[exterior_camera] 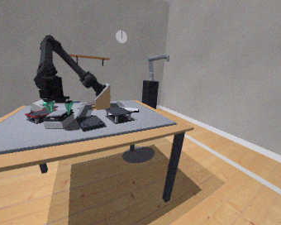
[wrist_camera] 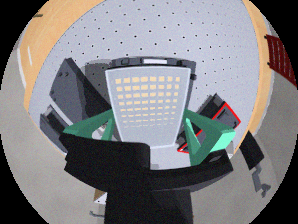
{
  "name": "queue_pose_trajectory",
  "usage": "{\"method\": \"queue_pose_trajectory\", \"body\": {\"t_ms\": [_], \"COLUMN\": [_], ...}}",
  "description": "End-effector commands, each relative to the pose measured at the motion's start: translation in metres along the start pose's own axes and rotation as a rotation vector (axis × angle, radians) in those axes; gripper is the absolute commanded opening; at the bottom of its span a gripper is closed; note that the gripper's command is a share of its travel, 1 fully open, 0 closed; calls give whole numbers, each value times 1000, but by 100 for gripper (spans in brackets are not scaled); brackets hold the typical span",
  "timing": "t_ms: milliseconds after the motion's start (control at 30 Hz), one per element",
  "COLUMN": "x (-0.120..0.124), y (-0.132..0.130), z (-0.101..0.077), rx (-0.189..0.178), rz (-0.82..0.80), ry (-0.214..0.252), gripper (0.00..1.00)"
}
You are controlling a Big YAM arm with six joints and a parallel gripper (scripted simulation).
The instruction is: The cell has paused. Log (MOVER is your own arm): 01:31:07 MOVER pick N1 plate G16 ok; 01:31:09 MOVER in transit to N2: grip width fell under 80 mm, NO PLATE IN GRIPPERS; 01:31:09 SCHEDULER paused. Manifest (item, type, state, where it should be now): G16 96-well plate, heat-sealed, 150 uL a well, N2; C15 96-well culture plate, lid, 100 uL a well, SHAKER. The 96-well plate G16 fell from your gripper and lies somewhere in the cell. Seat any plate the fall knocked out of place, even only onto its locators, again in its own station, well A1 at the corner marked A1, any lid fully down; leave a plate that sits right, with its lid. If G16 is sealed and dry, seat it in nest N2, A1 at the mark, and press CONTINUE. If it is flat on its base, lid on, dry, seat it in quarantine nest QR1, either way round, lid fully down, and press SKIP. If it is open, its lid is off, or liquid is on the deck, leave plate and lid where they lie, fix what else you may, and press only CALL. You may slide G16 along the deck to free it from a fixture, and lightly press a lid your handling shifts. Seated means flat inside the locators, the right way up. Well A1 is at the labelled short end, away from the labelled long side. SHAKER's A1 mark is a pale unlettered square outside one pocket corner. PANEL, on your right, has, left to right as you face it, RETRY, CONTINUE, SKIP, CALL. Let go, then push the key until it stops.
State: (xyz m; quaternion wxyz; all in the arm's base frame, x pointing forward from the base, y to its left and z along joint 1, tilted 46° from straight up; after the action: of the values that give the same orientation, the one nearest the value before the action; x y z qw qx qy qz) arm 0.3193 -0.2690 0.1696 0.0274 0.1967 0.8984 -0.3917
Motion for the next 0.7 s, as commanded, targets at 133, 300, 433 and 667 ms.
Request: {"method": "queue_pose_trajectory", "body": {"t_ms": [133,300,433,667], "x": [3,3,4,4], "y": [-5,-5,-5,-3], "z": [0,0,0,1], "rx": [0,1,1,0], "rz": [13,14,14,10], "ry": [-8,-8,-8,-5], "gripper": [100,100,100,0]}}
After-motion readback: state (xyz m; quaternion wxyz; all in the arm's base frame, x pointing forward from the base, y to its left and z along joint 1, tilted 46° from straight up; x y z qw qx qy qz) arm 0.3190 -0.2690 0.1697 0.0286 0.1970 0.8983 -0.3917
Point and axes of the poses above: the point where the finger pads meet when closed, its own z axis out along the fingers, its own y axis across the jaws, x = y × z, the point moved 4 cm from there along -z, back along the fingers, and after that the axes turned 2 degrees about -z, right-handed, at the moved point
